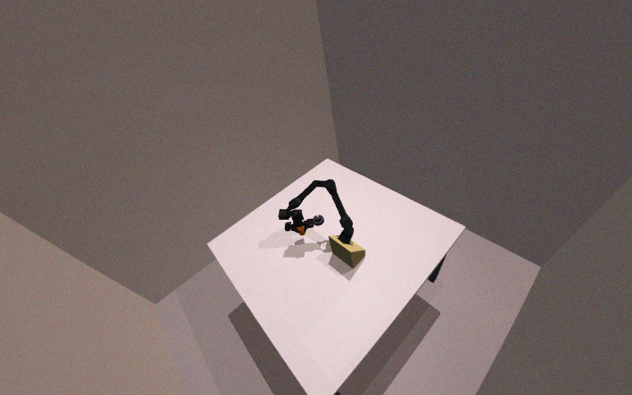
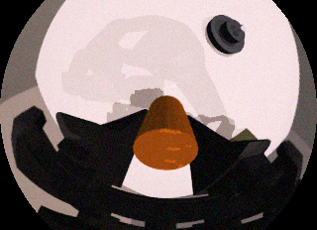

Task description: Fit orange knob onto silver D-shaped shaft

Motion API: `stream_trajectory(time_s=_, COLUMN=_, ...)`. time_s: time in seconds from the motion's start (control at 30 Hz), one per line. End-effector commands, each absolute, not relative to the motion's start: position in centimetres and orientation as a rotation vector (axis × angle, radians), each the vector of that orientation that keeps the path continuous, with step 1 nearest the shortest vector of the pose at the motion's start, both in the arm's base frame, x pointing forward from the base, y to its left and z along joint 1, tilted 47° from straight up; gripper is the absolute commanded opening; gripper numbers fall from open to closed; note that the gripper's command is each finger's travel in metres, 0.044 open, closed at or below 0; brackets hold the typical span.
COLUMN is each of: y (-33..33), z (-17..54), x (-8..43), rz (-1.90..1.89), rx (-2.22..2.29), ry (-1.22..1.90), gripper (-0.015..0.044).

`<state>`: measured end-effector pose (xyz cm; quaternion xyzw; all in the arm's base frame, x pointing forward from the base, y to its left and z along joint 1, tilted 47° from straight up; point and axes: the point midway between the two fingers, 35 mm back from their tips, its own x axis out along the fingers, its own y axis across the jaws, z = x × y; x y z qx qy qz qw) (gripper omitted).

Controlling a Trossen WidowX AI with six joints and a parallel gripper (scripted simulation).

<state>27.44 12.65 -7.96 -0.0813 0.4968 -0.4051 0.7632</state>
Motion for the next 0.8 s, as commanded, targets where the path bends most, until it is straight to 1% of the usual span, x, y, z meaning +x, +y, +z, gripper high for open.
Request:
stream_trajectory(time_s=0.0, y=13.9, z=-6.9, x=27.4, rz=-0.874, rx=-0.156, ry=1.073, gripper=0.0)
stream_trajectory(time_s=0.47, y=16.7, z=-3.9, x=26.2, rz=-0.894, rx=-0.144, ry=1.066, gripper=0.0)
stream_trajectory(time_s=0.77, y=15.7, z=-3.2, x=27.3, rz=-0.888, rx=-0.14, ry=1.072, gripper=0.0)
